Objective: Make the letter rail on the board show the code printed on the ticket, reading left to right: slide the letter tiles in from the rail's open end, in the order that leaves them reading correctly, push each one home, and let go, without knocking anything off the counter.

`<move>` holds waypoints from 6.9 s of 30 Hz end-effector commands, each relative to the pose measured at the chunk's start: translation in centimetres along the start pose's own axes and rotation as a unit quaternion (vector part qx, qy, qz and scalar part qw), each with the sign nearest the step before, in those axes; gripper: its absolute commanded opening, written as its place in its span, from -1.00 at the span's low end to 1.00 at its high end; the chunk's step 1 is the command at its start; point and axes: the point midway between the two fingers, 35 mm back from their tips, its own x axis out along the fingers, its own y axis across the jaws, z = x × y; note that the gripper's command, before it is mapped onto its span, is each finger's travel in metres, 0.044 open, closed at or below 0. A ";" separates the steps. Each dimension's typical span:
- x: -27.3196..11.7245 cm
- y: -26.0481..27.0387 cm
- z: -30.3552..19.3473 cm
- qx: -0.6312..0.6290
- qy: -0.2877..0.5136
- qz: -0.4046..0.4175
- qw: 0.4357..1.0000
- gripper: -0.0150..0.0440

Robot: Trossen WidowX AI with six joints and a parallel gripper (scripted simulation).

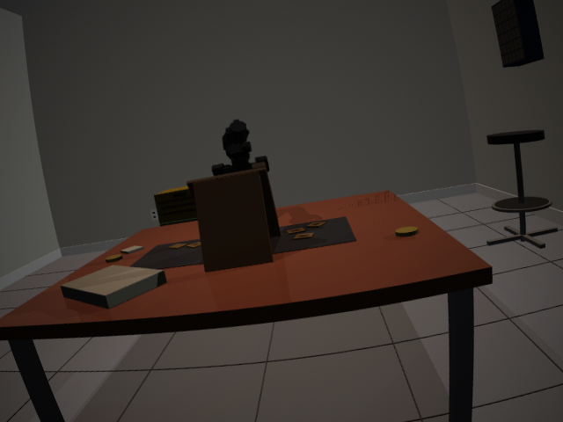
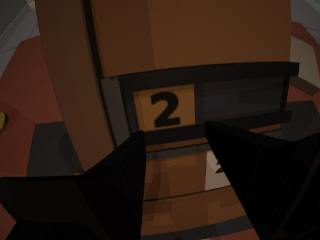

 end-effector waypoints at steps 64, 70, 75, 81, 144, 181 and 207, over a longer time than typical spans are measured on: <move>3.1 -3.3 2.3 -0.002 0.335 -0.001 0.942 -0.49; 3.4 -3.3 2.3 -0.002 0.335 -0.001 0.942 -0.49; 3.6 -3.3 2.4 -0.002 0.335 -0.001 0.942 -0.49; 3.9 -3.3 2.5 -0.002 0.335 -0.001 0.942 -0.49; 4.7 -2.1 2.5 -0.002 0.335 0.000 0.942 -0.49; 1.7 -2.1 2.4 -0.002 0.336 0.000 0.942 -0.49; -12.5 -2.6 1.9 -0.702 0.004 0.086 0.707 1.00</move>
